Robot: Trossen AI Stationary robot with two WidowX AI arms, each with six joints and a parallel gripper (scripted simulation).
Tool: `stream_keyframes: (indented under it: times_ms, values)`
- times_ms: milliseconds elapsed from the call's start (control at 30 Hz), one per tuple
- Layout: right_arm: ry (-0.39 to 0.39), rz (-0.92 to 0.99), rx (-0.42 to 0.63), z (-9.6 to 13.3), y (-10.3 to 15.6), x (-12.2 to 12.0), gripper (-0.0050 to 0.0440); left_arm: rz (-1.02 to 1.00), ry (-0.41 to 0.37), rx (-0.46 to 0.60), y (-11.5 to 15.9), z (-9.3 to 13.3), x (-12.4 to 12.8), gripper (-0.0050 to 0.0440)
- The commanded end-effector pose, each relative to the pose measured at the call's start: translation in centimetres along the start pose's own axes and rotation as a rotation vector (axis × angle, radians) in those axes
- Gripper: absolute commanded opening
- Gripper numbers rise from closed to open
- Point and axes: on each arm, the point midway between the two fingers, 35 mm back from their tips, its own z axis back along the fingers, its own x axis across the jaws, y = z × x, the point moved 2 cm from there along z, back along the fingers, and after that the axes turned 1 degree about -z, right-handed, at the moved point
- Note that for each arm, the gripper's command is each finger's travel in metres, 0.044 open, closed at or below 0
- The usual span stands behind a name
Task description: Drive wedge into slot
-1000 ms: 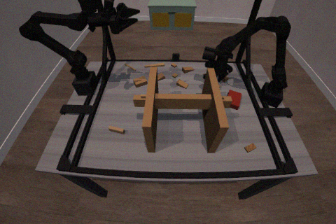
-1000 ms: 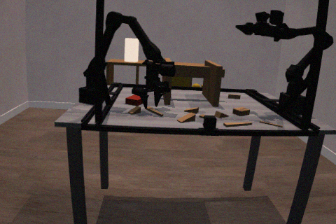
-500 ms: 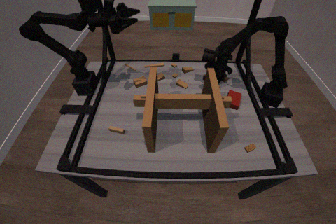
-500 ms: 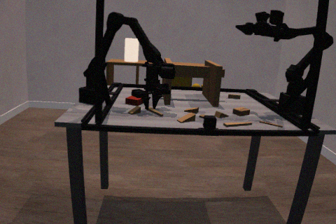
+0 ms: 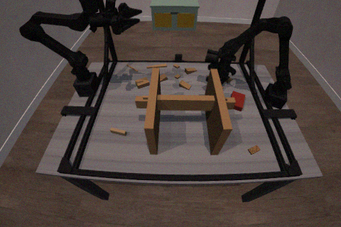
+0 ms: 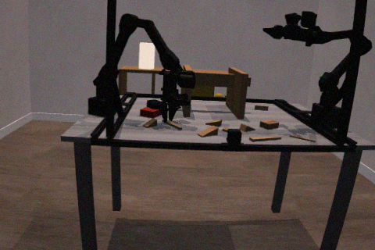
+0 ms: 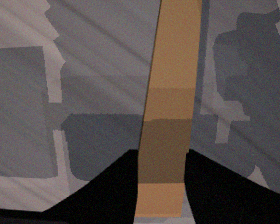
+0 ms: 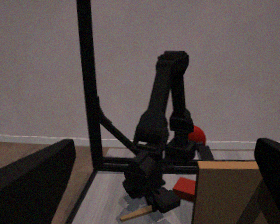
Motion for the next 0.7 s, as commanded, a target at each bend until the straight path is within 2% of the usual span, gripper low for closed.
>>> stream_keyframes:
  times_ms: [0,33,100,433,500,667]
  values:
    - [0.002,0.001,0.000,0.0,0.0,0.0,0.0440,0.007,0.000,-0.001,-0.1,1.3,0.1,0.0021]
    - [0.002,0.001,0.000,0.0,0.0,0.0,0.0440,0.017,0.000,-0.001,-0.1,2.9,0.1,0.0000]
    - [0.002,0.001,0.000,0.0,0.0,0.0,0.0440,0.034,0.000,-0.001,0.0,5.7,0.0,0.0000]
    - [0.002,0.001,0.000,0.0,0.0,0.0,0.0440,0.036,0.000,-0.001,0.0,6.0,0.0,0.0000]
    - [0.003,-0.032,0.001,-0.7,0.1,0.0,0.0392,0.036,0.000,-0.001,0.0,6.0,0.0,0.0000]
    - [0.013,-0.278,0.007,-5.5,1.9,0.4,0.0272,0.036,0.000,-0.001,0.0,6.0,0.0,0.0000]
